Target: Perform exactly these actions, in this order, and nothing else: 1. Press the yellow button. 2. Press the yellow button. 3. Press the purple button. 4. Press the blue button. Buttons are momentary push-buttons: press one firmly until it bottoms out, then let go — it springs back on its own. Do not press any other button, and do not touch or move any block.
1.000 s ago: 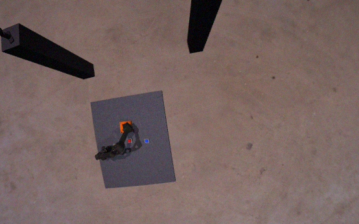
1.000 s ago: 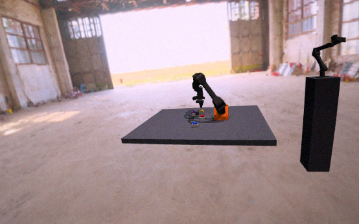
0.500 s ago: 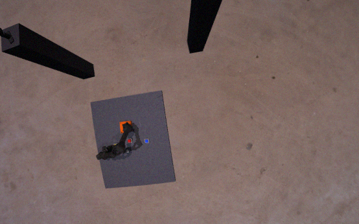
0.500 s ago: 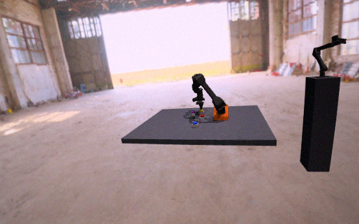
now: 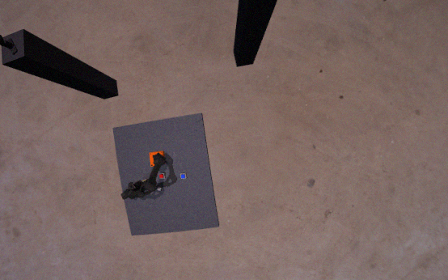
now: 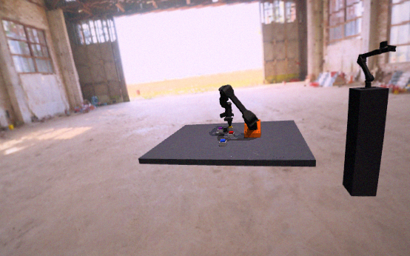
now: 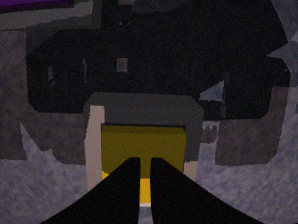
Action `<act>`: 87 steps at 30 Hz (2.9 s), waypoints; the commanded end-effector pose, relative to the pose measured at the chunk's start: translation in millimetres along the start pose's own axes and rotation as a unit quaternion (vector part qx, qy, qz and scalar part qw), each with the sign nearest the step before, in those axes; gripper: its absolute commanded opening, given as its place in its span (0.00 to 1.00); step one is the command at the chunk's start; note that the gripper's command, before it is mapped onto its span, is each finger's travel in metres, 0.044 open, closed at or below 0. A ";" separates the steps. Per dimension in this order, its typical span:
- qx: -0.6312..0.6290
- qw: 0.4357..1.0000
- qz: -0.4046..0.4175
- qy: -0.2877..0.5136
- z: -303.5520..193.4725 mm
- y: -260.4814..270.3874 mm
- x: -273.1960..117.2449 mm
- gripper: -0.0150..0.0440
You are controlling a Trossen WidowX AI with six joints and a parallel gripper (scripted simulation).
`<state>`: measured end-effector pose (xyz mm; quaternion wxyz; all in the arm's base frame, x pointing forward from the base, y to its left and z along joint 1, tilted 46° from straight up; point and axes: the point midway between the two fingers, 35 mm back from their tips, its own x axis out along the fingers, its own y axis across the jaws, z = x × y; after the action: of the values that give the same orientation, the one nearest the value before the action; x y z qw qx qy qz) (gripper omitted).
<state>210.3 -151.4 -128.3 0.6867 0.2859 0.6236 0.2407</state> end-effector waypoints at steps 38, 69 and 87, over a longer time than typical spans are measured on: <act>0.005 1.000 0.002 0.001 39.4 18.5 -94.7 0.29; 0.004 1.000 0.007 -0.001 79.5 45.9 -15.8 0.29; 0.003 1.000 0.007 -0.001 79.1 46.7 2.6 0.29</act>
<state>291.2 -126.1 -90.5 0.6873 0.2875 0.6211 0.2432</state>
